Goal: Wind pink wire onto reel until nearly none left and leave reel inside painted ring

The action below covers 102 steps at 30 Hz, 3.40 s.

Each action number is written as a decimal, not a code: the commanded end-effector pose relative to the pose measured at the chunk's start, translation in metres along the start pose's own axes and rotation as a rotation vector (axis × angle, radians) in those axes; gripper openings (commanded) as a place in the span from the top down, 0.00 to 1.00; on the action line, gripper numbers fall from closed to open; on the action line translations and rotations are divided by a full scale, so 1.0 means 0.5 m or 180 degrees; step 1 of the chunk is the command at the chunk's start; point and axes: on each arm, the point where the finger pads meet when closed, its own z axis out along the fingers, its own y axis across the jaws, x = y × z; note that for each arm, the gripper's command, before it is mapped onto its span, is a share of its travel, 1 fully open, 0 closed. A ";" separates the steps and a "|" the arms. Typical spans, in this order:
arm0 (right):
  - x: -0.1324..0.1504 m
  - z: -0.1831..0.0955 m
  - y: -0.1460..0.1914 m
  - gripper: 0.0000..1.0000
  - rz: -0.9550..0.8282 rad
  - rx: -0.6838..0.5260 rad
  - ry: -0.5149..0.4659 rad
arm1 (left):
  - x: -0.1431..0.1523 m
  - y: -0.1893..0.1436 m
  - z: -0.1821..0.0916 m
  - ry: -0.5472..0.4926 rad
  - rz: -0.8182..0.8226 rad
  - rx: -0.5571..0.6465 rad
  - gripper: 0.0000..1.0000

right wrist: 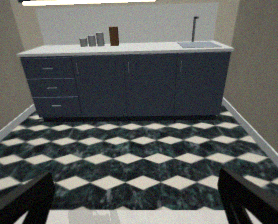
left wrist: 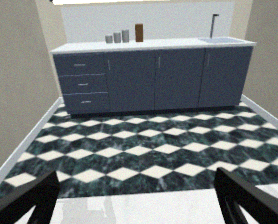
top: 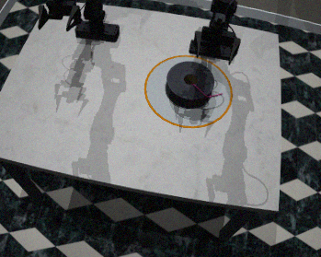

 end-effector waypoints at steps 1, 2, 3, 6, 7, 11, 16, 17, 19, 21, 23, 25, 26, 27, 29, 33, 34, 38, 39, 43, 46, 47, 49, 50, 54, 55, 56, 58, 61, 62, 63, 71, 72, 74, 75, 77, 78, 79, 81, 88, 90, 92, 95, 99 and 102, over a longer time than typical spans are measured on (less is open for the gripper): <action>-0.023 -0.018 -0.015 0.00 -0.0023 0.0049 -0.0113 | -0.041 0.023 -0.023 -0.0206 -0.0031 -0.0093 0.00; -0.023 -0.018 -0.018 0.00 -0.0023 0.0062 -0.0113 | -0.041 0.027 -0.023 -0.0206 -0.0031 -0.0111 0.00; -0.023 -0.018 -0.021 0.00 -0.0023 0.0073 -0.0113 | -0.041 0.031 -0.023 -0.0206 -0.0032 -0.0127 0.00; -0.023 -0.018 -0.023 0.00 -0.0023 0.0083 -0.0113 | -0.041 0.034 -0.023 -0.0206 -0.0032 -0.0140 0.00; -0.023 -0.018 -0.025 0.00 -0.0023 0.0091 -0.0113 | -0.041 0.037 -0.023 -0.0206 -0.0033 -0.0151 0.00; -0.023 -0.018 -0.030 0.00 -0.0022 0.0109 -0.0113 | -0.041 0.043 -0.024 -0.0206 -0.0034 -0.0176 0.00; -0.023 -0.018 -0.030 0.00 -0.0022 0.0112 -0.0113 | -0.041 0.044 -0.024 -0.0206 -0.0034 -0.0180 0.00; -0.023 -0.018 -0.030 0.00 -0.0022 0.0112 -0.0113 | -0.041 0.044 -0.024 -0.0206 -0.0034 -0.0180 0.00; -0.023 -0.018 -0.030 0.00 -0.0022 0.0112 -0.0113 | -0.041 0.044 -0.024 -0.0206 -0.0034 -0.0180 0.00; -0.023 -0.018 -0.030 0.00 -0.0022 0.0112 -0.0113 | -0.041 0.044 -0.024 -0.0206 -0.0034 -0.0180 0.00; -0.023 -0.018 -0.030 0.00 -0.0022 0.0112 -0.0113 | -0.041 0.044 -0.024 -0.0206 -0.0034 -0.0180 0.00; -0.023 -0.018 -0.030 0.00 -0.0022 0.0112 -0.0113 | -0.041 0.044 -0.024 -0.0206 -0.0034 -0.0180 0.00; -0.023 -0.018 -0.030 0.00 -0.0022 0.0112 -0.0113 | -0.041 0.044 -0.024 -0.0206 -0.0034 -0.0180 0.00; -0.023 -0.018 -0.030 0.00 -0.0022 0.0112 -0.0113 | -0.041 0.044 -0.024 -0.0206 -0.0034 -0.0180 0.00; -0.023 -0.018 -0.030 0.00 -0.0022 0.0112 -0.0113 | -0.041 0.044 -0.024 -0.0206 -0.0034 -0.0180 0.00; -0.023 -0.018 -0.030 0.00 -0.0022 0.0112 -0.0113 | -0.041 0.044 -0.024 -0.0206 -0.0034 -0.0180 0.00; -0.023 -0.018 -0.030 0.00 -0.0022 0.0112 -0.0113 | -0.041 0.044 -0.024 -0.0206 -0.0034 -0.0180 0.00; -0.023 -0.018 -0.030 0.00 -0.0022 0.0112 -0.0113 | -0.041 0.044 -0.024 -0.0206 -0.0034 -0.0180 0.00; -0.023 -0.018 -0.030 0.00 -0.0022 0.0112 -0.0113 | -0.041 0.044 -0.024 -0.0206 -0.0034 -0.0180 0.00; -0.023 -0.018 -0.030 0.00 -0.0022 0.0112 -0.0113 | -0.041 0.044 -0.024 -0.0206 -0.0034 -0.0180 0.00; -0.023 -0.018 -0.030 0.00 -0.0022 0.0112 -0.0113 | -0.041 0.044 -0.024 -0.0206 -0.0034 -0.0180 0.00; -0.023 -0.018 -0.030 0.00 -0.0022 0.0112 -0.0113 | -0.041 0.044 -0.024 -0.0206 -0.0034 -0.0180 0.00; -0.023 -0.018 -0.030 0.00 -0.0022 0.0112 -0.0113 | -0.041 0.044 -0.024 -0.0206 -0.0034 -0.0180 0.00; -0.023 -0.018 -0.030 0.00 -0.0022 0.0112 -0.0113 | -0.041 0.044 -0.024 -0.0206 -0.0034 -0.0180 0.00; -0.023 -0.018 -0.030 0.00 -0.0022 0.0112 -0.0113 | -0.041 0.044 -0.024 -0.0206 -0.0034 -0.0180 0.00; -0.023 -0.018 -0.030 0.00 -0.0022 0.0112 -0.0113 | -0.041 0.044 -0.024 -0.0206 -0.0034 -0.0180 0.00; -0.023 -0.018 -0.030 0.00 -0.0022 0.0112 -0.0113 | -0.041 0.044 -0.024 -0.0206 -0.0034 -0.0180 0.00; -0.023 -0.018 -0.030 0.00 -0.0022 0.0112 -0.0113 | -0.041 0.044 -0.024 -0.0206 -0.0034 -0.0180 0.00; -0.023 -0.018 -0.030 0.00 -0.0022 0.0112 -0.0113 | -0.041 0.044 -0.024 -0.0206 -0.0034 -0.0180 0.00; -0.023 -0.018 -0.030 0.00 -0.0022 0.0112 -0.0113 | -0.041 0.044 -0.024 -0.0206 -0.0034 -0.0180 0.00; -0.023 -0.018 -0.030 0.00 -0.0022 0.0112 -0.0113 | -0.041 0.044 -0.024 -0.0206 -0.0034 -0.0180 0.00; -0.023 -0.018 -0.030 0.00 -0.0022 0.0112 -0.0113 | -0.040 0.056 -0.024 -0.0205 -0.0035 -0.0231 0.00; -0.023 -0.018 -0.030 0.00 -0.0022 0.0112 -0.0113 | -0.040 0.064 -0.025 -0.0205 -0.0036 -0.0265 0.00; -0.023 -0.018 -0.030 0.00 -0.0022 0.0112 -0.0113 | -0.040 0.064 -0.025 -0.0205 -0.0036 -0.0265 0.00; -0.023 -0.018 -0.030 0.00 -0.0022 0.0112 -0.0113 | -0.040 0.075 -0.026 -0.0205 -0.0038 -0.0310 0.00; -0.023 -0.018 -0.030 0.00 -0.0022 0.0112 -0.0113 | -0.040 0.105 -0.030 -0.0204 -0.0042 -0.0437 0.00; -0.023 -0.018 -0.030 0.00 -0.0022 0.0112 -0.0113 | -0.039 0.124 -0.033 -0.0204 -0.0045 -0.0519 0.00; -0.023 -0.018 -0.030 0.00 -0.0022 0.0112 -0.0113 | -0.039 0.147 -0.037 -0.0203 -0.0048 -0.0613 0.00; -0.023 -0.018 -0.030 0.00 -0.0022 0.0112 -0.0113 | -0.038 0.199 -0.049 -0.0202 -0.0055 -0.0839 0.00; -0.023 -0.018 -0.030 0.00 -0.0022 0.0112 -0.0113 | -0.028 0.437 -0.160 -0.0192 -0.0090 -0.1939 0.00; -0.023 -0.018 -0.030 0.00 -0.0022 0.0112 -0.0113 | -0.026 0.472 -0.186 -0.0190 -0.0096 -0.2121 0.00; -0.023 -0.018 -0.030 0.00 -0.0022 0.0112 -0.0113 | -0.024 0.506 -0.215 -0.0187 -0.0101 -0.2305 0.00; -0.023 -0.018 -0.030 0.00 -0.0022 0.0112 -0.0113 | -0.017 0.596 -0.310 -0.0180 -0.0119 -0.2855 0.00; -0.023 -0.018 -0.030 0.00 -0.0022 0.0112 -0.0113 | -0.007 0.683 -0.447 -0.0169 -0.0140 -0.3532 0.00; -0.023 -0.018 -0.030 0.00 -0.0022 0.0112 -0.0113 | -0.001 0.721 -0.540 -0.0162 -0.0152 -0.3954 0.00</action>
